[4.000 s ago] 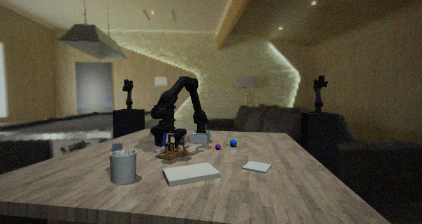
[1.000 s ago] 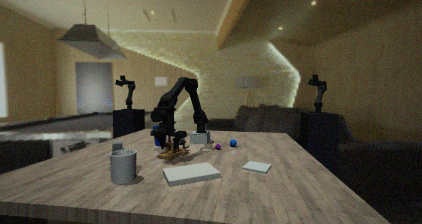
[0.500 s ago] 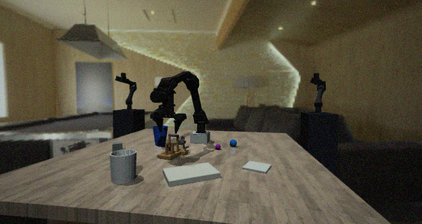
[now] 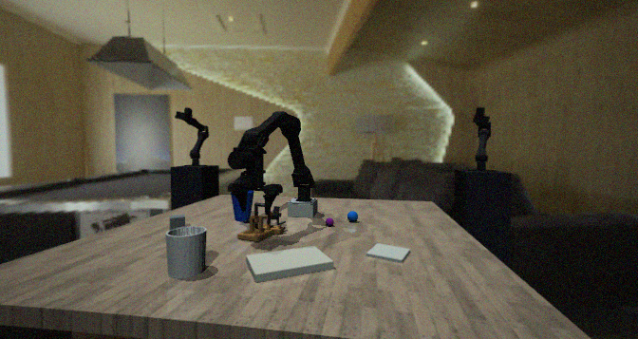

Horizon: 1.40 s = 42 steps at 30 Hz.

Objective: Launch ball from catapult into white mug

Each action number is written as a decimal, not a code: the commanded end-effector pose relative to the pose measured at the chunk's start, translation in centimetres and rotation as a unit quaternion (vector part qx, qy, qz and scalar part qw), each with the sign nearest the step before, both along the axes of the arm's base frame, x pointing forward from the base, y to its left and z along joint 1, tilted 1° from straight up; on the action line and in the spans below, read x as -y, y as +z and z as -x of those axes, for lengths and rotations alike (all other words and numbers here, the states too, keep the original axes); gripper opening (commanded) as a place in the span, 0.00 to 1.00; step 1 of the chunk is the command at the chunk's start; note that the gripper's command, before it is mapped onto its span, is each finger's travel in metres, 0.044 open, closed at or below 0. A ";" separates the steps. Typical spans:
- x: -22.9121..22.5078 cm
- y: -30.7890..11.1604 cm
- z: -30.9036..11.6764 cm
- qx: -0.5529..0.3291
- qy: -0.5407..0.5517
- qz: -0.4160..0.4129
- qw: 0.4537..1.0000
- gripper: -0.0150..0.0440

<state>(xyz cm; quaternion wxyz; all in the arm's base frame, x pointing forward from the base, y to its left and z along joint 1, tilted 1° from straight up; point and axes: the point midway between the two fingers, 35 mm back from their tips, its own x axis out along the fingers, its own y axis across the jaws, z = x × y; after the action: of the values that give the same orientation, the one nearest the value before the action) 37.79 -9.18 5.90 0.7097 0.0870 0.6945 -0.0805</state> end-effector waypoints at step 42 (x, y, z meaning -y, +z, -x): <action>0.0 -4.9 -0.1 0.002 0.001 0.000 1.000 0.56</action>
<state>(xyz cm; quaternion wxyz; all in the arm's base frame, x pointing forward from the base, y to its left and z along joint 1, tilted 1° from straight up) 37.91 -9.15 0.95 0.7104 0.0864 0.6938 -0.0801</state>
